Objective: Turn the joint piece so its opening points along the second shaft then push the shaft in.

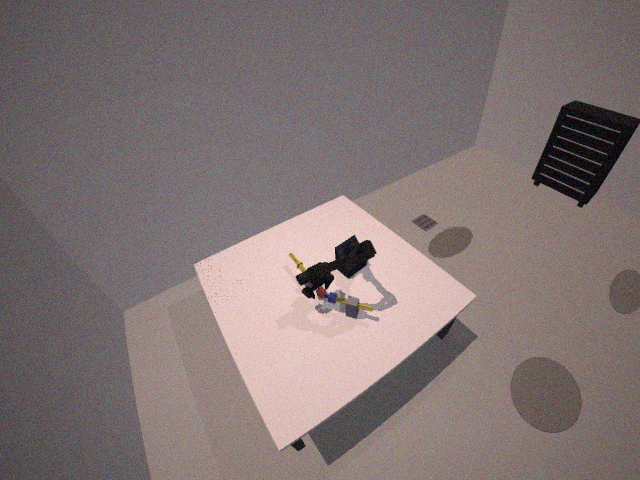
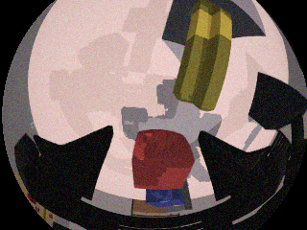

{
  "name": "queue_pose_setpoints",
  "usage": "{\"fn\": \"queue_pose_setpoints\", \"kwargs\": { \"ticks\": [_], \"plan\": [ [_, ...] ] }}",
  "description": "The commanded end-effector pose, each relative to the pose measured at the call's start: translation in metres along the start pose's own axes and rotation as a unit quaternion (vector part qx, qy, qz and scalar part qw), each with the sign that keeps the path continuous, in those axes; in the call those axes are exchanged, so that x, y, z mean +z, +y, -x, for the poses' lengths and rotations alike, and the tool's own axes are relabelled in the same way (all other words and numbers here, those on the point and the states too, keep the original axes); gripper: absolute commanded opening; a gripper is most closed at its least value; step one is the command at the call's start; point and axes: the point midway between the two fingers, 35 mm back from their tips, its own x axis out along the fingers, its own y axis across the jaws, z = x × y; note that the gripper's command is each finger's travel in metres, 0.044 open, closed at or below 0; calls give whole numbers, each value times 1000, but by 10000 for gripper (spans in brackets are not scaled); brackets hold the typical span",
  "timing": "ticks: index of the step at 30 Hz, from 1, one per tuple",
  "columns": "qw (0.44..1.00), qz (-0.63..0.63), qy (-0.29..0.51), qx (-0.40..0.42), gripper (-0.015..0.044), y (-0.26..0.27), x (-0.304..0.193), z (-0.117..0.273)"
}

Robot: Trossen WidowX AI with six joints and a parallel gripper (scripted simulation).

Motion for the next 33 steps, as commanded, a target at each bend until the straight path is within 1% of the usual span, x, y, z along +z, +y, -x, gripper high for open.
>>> {"fn": "queue_pose_setpoints", "kwargs": {
  "ticks": [1,9,19,33],
  "plan": [
    [1000,-6,3,-3,440,-2,0,-7],
    [1000,-6,4,-3,440,-3,-1,-17],
    [1000,-6,4,-3,182,-3,-1,-17],
    [1000,-6,4,-3,182,-3,-1,-17]
  ]
}}
